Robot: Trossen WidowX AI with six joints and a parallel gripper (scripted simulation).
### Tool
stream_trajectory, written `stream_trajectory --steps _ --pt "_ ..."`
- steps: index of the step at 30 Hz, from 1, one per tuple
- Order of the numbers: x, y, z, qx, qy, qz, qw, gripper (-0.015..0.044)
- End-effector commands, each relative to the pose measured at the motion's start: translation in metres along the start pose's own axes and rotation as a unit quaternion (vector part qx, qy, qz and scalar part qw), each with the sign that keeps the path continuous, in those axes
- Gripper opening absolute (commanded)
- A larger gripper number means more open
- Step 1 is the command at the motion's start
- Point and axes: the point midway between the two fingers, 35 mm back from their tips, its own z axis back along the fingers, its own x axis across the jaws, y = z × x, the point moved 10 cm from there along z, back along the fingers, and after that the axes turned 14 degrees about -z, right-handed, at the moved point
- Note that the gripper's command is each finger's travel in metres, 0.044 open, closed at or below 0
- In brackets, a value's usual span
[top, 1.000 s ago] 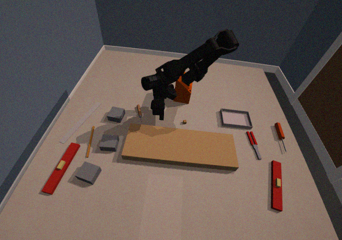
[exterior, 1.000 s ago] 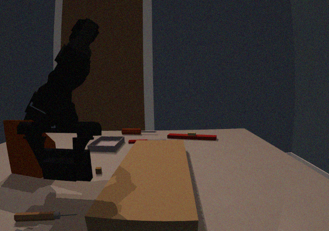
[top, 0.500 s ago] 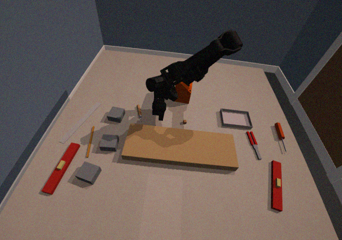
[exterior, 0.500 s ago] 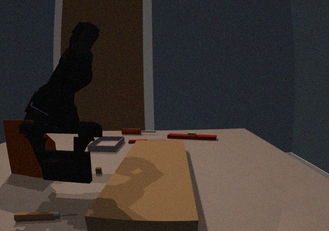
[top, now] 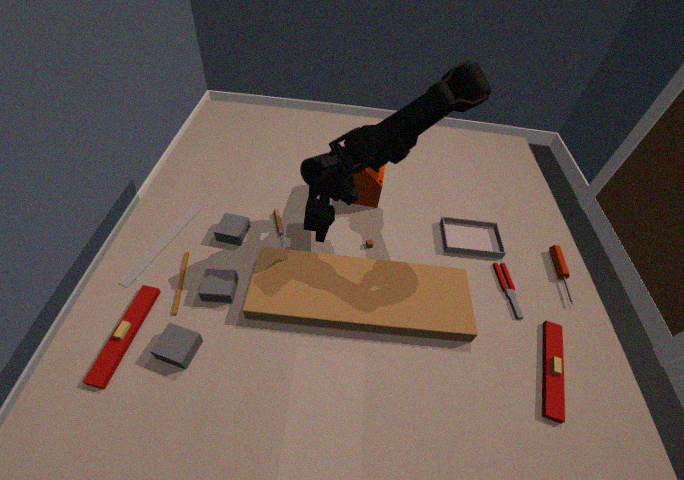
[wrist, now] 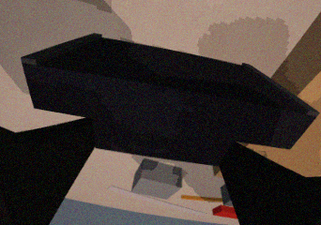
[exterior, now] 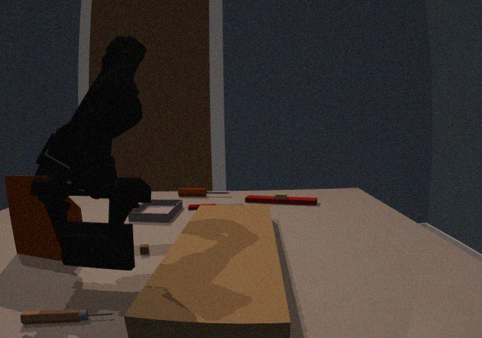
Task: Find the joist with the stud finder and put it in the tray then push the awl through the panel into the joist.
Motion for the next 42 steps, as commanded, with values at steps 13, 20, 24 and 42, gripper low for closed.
stream_trajectory --steps 13,20,24,42 --pt "0.002 -0.014 0.001 0.060 0.015 -0.003 0.998 0.0000" --pt "0.004 -0.020 0.000 0.085 0.023 -0.004 0.996 0.0000" --pt "0.005 -0.022 0.000 0.093 0.026 -0.004 0.995 0.0000" --pt "0.008 -0.036 -0.005 0.147 0.036 -0.005 0.988 0.0000"
